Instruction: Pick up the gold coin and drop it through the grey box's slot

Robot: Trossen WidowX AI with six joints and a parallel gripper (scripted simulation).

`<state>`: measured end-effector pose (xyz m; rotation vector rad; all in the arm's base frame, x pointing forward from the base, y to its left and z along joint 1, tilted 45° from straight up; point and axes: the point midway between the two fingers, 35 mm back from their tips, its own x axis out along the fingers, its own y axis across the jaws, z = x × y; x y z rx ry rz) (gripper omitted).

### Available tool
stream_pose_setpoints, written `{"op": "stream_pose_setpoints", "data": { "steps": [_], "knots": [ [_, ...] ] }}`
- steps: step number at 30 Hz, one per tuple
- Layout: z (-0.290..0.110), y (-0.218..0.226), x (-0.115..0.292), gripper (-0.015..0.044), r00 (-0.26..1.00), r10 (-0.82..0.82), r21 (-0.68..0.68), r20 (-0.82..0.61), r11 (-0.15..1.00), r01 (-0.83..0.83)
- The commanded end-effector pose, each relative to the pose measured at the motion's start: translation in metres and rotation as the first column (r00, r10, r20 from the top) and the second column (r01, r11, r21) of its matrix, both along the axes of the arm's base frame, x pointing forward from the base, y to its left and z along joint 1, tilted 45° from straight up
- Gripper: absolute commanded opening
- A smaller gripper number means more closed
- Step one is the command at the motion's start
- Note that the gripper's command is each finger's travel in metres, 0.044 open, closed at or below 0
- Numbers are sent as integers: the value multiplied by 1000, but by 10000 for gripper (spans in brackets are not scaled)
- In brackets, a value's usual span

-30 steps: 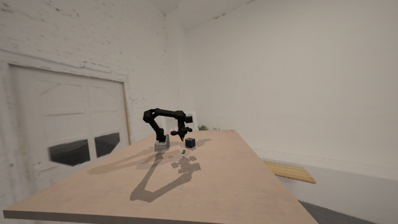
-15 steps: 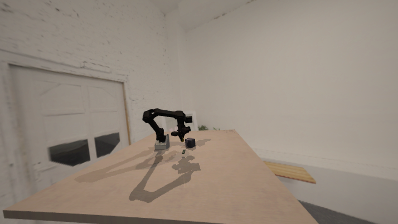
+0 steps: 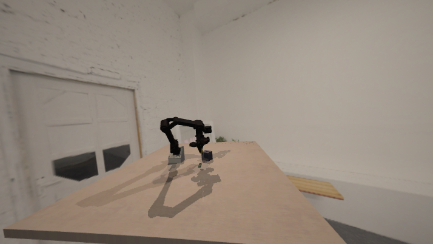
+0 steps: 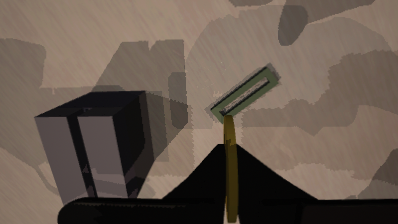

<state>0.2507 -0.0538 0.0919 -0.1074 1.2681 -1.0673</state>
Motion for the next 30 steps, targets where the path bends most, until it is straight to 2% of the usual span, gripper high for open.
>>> {"op": "stream_pose_setpoints", "data": {
  "steps": [1,30],
  "knots": [
    [-4,7,6,0,1000,-1,7,11,1000,1],
    [-55,56,32,0,1000,-2,8,12,1000,2]
  ]
}}
